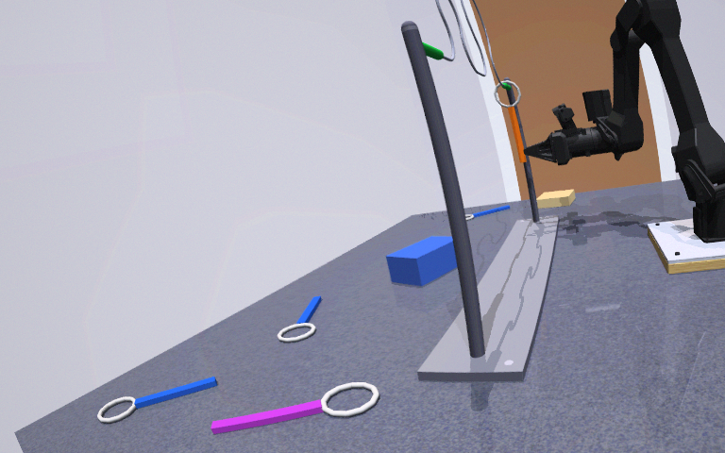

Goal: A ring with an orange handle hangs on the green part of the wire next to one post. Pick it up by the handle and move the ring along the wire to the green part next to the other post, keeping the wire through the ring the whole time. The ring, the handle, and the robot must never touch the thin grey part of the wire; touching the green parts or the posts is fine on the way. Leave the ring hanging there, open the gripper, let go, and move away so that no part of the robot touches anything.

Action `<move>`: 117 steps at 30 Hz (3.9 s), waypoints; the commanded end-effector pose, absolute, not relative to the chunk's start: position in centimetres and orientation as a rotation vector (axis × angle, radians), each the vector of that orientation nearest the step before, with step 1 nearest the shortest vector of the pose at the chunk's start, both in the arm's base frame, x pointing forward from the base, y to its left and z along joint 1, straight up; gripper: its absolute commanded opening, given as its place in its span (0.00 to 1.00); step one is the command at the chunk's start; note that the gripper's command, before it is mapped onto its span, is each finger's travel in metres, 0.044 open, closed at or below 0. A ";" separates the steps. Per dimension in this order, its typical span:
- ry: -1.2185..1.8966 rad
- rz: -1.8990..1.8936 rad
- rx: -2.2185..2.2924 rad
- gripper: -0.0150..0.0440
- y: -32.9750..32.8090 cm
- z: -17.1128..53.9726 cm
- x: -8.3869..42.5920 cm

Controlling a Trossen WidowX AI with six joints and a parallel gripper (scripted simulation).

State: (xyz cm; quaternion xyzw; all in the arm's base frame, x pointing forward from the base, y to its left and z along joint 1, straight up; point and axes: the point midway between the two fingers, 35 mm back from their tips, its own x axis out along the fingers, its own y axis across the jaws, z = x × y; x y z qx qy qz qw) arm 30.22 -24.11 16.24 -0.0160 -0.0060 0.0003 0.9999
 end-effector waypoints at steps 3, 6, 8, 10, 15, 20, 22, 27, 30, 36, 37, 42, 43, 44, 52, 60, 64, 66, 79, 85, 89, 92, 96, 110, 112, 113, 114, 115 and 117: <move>-0.009 -0.002 -0.021 0.53 -24.2 16.0 31.2; -0.009 -0.002 -0.021 0.53 -24.2 16.0 31.7; -0.010 -0.002 -0.021 0.53 -24.2 16.0 32.0; -0.010 -0.002 -0.021 0.53 -24.2 16.1 32.3; -0.011 -0.002 -0.021 0.53 -24.1 16.1 33.1; -0.012 -0.002 -0.021 0.53 -24.0 16.1 34.0; -0.012 -0.002 -0.021 0.53 -24.0 16.1 34.2; -0.012 -0.002 -0.021 0.53 -24.0 16.1 34.2; -0.012 -0.002 -0.021 0.53 -24.0 16.1 34.2; -0.012 -0.002 -0.021 0.53 -24.0 16.1 34.2; -0.012 -0.002 -0.021 0.53 -24.0 16.1 34.2; -0.012 -0.002 -0.021 0.53 -24.0 16.1 34.2; -0.012 -0.002 -0.021 0.53 -24.0 16.1 34.2; -0.012 -0.002 -0.021 0.53 -24.0 16.1 34.2; -0.012 -0.002 -0.021 0.53 -24.0 16.1 34.2; -0.014 0.001 -0.026 0.44 -23.9 16.2 34.2; -0.014 0.001 -0.026 0.26 -23.9 16.2 34.2; -0.014 0.001 -0.026 0.17 -23.9 16.2 34.2; -0.014 -0.001 -0.025 0.00 -23.9 16.6 34.2; -0.014 -0.006 -0.023 0.00 -23.8 17.9 34.2; -0.014 -0.006 -0.023 0.00 -23.8 18.0 34.2; -0.014 -0.006 -0.023 0.00 -23.8 18.0 34.2; -0.014 -0.006 -0.023 0.00 -23.8 18.0 34.2; -0.014 -0.006 -0.023 0.00 -23.8 18.0 34.2; -0.014 -0.006 -0.023 0.00 -23.8 18.0 34.2; -0.014 -0.006 -0.023 0.00 -23.8 18.0 34.2; -0.014 -0.006 -0.023 0.00 -23.8 18.0 34.2; -0.014 -0.006 -0.023 0.00 -23.8 18.0 34.2; -0.014 -0.006 -0.023 0.00 -23.8 18.0 34.2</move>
